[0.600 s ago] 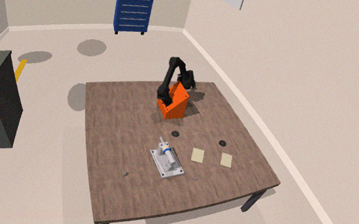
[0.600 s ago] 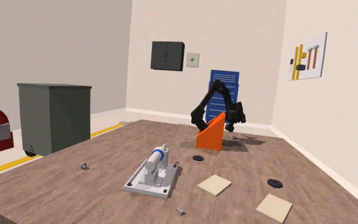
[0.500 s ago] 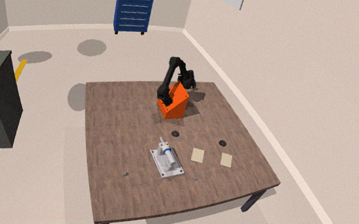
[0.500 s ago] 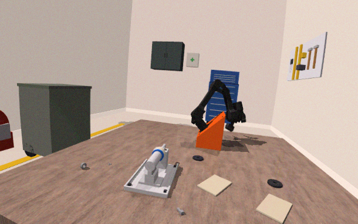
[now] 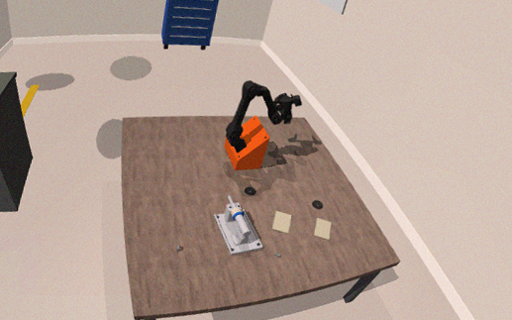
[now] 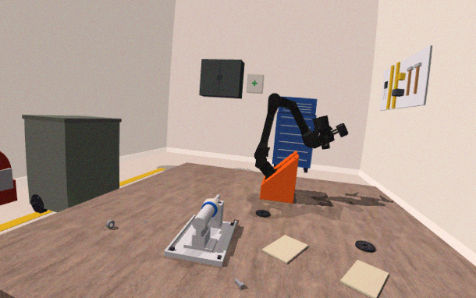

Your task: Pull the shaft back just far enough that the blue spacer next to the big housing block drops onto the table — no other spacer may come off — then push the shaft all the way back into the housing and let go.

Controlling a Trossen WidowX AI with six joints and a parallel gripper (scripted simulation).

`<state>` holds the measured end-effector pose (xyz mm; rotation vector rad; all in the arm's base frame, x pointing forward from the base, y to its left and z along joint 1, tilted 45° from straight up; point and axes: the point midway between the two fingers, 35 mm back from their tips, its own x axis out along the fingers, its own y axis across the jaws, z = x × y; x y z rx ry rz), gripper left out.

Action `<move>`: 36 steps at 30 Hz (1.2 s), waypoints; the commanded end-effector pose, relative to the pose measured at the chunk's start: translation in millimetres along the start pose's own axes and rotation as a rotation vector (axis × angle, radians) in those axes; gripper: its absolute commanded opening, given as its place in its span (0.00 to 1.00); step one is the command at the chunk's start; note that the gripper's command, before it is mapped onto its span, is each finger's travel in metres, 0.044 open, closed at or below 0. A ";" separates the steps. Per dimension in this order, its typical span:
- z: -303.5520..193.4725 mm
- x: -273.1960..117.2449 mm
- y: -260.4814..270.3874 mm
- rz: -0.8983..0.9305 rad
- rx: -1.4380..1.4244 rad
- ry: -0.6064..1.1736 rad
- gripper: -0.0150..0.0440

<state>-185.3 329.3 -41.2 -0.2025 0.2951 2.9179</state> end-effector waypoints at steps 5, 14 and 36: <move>27.5 -98.4 -63.2 -0.417 0.420 -0.075 1.00; 48.0 -246.9 -94.6 -0.894 0.867 -0.373 1.00; 37.3 -562.5 97.8 -1.597 1.332 -2.056 1.00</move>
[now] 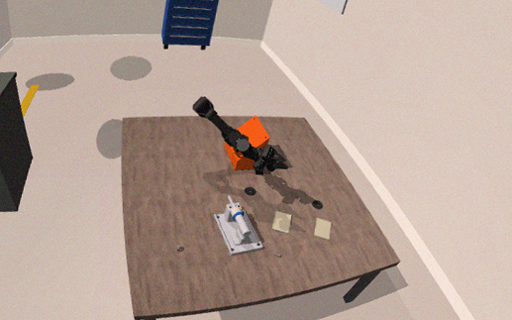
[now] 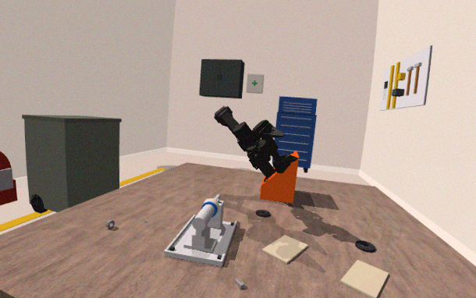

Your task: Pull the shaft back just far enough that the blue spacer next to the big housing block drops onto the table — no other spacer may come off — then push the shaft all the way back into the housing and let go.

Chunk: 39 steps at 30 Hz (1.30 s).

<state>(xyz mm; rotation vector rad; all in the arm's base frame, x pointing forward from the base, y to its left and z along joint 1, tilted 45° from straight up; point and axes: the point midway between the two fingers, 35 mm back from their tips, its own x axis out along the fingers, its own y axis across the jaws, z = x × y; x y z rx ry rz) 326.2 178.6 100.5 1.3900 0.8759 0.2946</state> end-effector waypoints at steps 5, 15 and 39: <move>103.3 -71.8 -9.7 0.073 0.472 -0.446 1.00; 177.9 -190.6 -34.9 0.367 0.967 -0.935 1.00; 174.3 -195.6 -36.7 0.367 0.967 -0.935 1.00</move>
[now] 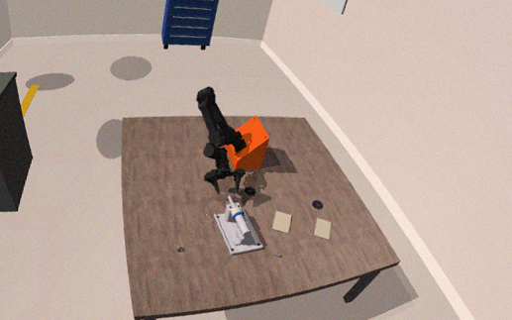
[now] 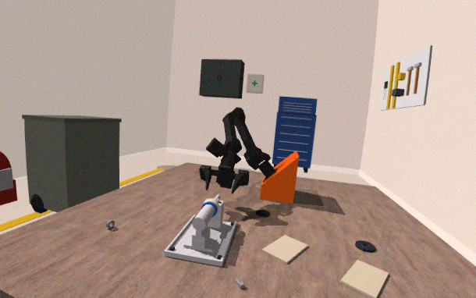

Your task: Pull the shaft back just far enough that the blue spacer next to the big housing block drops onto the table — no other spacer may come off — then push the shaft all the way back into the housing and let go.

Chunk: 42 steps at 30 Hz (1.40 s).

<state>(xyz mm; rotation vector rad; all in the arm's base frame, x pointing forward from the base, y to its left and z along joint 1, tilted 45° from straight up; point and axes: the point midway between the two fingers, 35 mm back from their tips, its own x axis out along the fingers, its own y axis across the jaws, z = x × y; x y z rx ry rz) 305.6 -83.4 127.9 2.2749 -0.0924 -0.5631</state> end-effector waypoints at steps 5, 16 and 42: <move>2.1 -0.2 -1.3 -0.003 0.004 -0.008 1.00; 1.0 1.8 -1.3 -0.003 0.004 -0.008 1.00; -0.2 14.9 0.0 -0.002 0.004 -0.007 1.00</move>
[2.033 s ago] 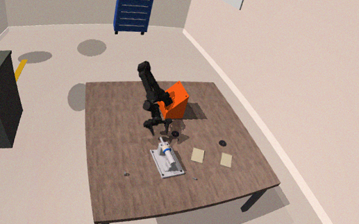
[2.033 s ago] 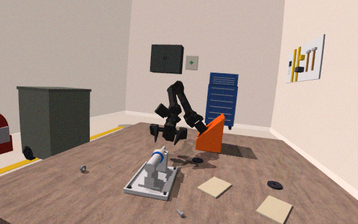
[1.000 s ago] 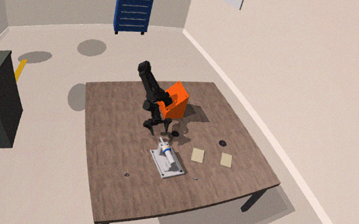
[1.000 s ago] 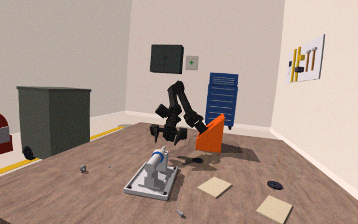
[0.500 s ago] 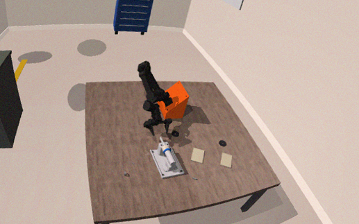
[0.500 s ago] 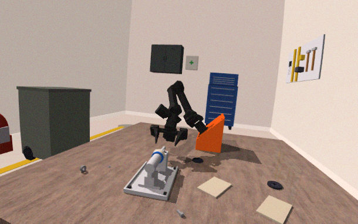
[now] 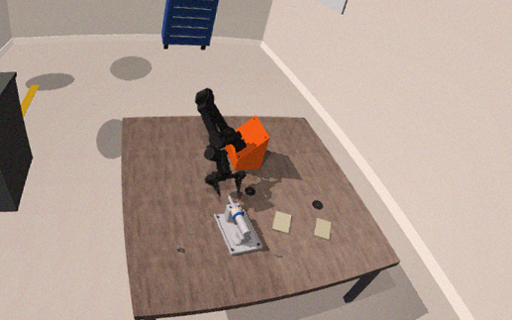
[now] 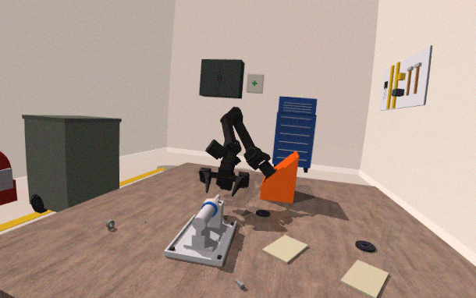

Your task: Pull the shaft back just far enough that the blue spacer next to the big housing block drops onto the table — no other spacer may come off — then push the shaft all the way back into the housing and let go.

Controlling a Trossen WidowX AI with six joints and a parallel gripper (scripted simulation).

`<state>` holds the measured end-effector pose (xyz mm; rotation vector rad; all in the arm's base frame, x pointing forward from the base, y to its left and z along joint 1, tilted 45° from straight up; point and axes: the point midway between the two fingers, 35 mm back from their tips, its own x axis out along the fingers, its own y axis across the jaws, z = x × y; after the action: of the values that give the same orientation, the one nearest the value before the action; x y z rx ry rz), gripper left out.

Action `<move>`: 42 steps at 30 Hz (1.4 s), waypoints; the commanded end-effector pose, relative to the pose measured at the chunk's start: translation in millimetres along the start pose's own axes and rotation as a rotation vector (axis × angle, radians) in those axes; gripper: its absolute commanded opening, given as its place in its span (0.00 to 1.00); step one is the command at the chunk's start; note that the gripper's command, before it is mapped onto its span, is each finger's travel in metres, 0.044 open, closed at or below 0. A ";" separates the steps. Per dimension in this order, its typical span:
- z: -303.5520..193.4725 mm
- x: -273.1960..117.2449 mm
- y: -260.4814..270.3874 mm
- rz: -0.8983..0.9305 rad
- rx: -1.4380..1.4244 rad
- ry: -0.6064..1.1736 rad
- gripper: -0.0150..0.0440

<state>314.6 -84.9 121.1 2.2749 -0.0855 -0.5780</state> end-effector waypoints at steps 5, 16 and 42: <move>-1.7 11.8 3.4 0.008 0.004 0.001 1.00; -1.1 29.4 3.2 0.008 0.004 0.002 1.00; -0.7 33.5 3.0 0.008 0.004 0.002 1.00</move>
<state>344.9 -93.4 110.2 2.2752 -0.0888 -0.5731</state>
